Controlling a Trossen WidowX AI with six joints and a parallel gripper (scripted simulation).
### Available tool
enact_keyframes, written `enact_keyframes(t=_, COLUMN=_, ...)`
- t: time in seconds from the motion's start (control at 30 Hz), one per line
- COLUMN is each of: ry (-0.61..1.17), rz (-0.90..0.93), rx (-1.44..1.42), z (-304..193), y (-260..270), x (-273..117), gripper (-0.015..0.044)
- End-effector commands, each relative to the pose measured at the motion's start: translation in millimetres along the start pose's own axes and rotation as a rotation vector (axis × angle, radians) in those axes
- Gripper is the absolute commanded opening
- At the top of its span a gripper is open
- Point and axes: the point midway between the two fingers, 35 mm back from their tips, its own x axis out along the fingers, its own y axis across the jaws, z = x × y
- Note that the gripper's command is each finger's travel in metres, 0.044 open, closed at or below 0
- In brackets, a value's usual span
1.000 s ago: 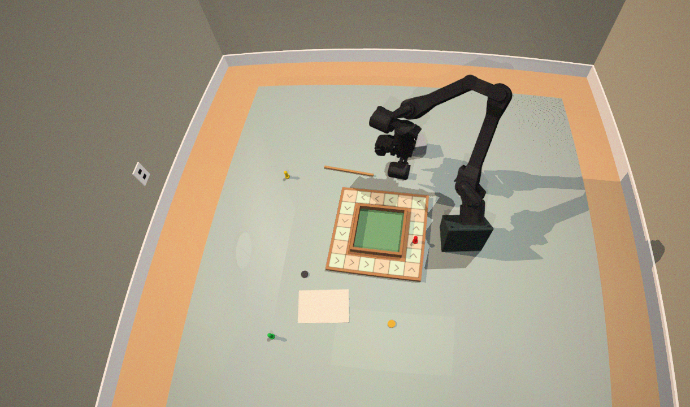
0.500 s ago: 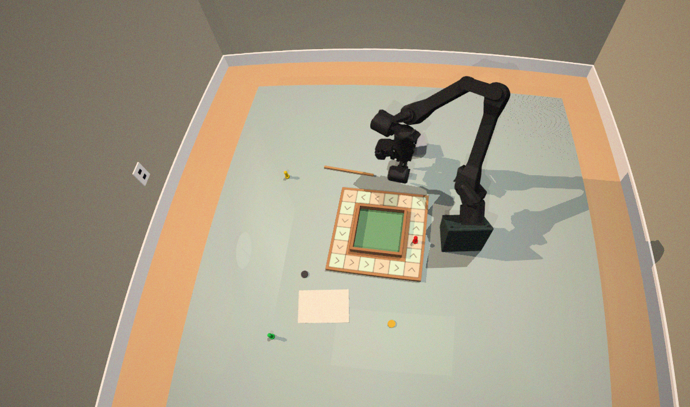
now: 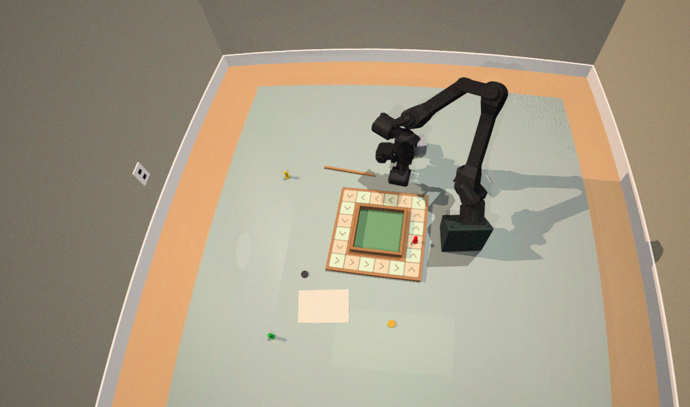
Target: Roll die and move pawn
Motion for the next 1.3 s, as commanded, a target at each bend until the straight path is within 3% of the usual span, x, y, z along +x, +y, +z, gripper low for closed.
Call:
enact_keyframes(t=0.0, ry=0.001, rz=0.003, rx=-0.003, z=-0.5, y=0.7, x=1.4, gripper=0.0104)
enact_keyframes(t=0.2, ry=0.001, rz=0.003, rx=-0.003, z=-0.5, y=0.7, x=1.4, gripper=0.0064)
enact_keyframes(t=0.3, ry=0.001, rz=0.006, rx=-0.002, z=0.7, y=1.1, x=-1.8, gripper=0.0000)
enact_keyframes(t=1.03, ry=0.004, rz=0.012, rx=-0.003, z=9.6, y=-3.1, x=-116.7, gripper=0.0000)
enact_keyframes(t=1.27, ry=0.002, rz=0.011, rx=-0.026, z=10.7, y=-1.3, x=-119.8, gripper=0.0000)
